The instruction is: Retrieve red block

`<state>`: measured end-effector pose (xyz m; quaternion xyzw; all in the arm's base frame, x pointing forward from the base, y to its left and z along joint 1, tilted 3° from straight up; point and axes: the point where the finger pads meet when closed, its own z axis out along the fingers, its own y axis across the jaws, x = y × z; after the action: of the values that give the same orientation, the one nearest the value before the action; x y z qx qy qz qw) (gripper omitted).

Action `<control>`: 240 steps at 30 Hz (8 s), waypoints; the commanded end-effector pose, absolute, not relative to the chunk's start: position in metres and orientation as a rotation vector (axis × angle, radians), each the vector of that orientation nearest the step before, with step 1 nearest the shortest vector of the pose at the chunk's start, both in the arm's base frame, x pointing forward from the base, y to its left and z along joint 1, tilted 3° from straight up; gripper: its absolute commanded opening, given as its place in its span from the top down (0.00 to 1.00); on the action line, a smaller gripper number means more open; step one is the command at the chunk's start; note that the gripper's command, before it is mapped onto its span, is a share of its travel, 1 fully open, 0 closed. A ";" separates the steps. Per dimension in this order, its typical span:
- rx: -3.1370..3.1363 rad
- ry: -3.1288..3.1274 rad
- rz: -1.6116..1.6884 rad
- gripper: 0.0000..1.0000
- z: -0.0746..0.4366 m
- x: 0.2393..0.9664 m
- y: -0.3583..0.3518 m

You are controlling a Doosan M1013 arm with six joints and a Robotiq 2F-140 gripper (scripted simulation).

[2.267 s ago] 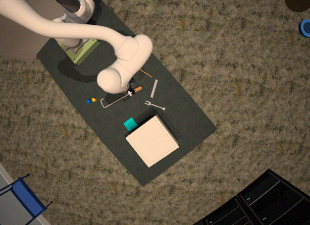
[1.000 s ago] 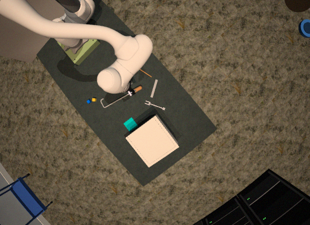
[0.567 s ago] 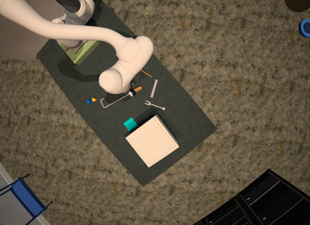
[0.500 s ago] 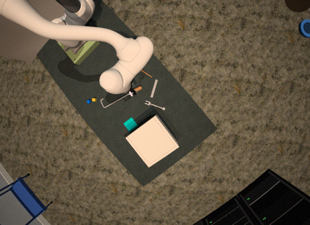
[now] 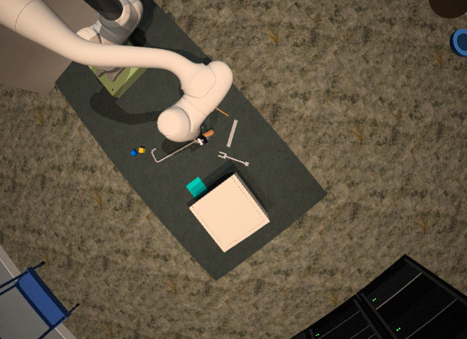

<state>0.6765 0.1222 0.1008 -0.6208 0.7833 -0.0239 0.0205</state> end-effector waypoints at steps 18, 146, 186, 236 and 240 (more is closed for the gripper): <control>-1.923 2.437 -0.075 0.66 0.052 0.677 0.121; -1.923 2.437 -0.075 0.66 0.050 0.675 0.119; -1.923 2.437 -0.075 0.66 0.050 0.676 0.119; -1.923 2.437 -0.075 0.66 0.042 0.676 0.118; -1.923 2.437 -0.075 0.66 0.037 0.676 0.118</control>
<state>0.6785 0.1213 0.0462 -0.6207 0.7834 -0.0241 0.0206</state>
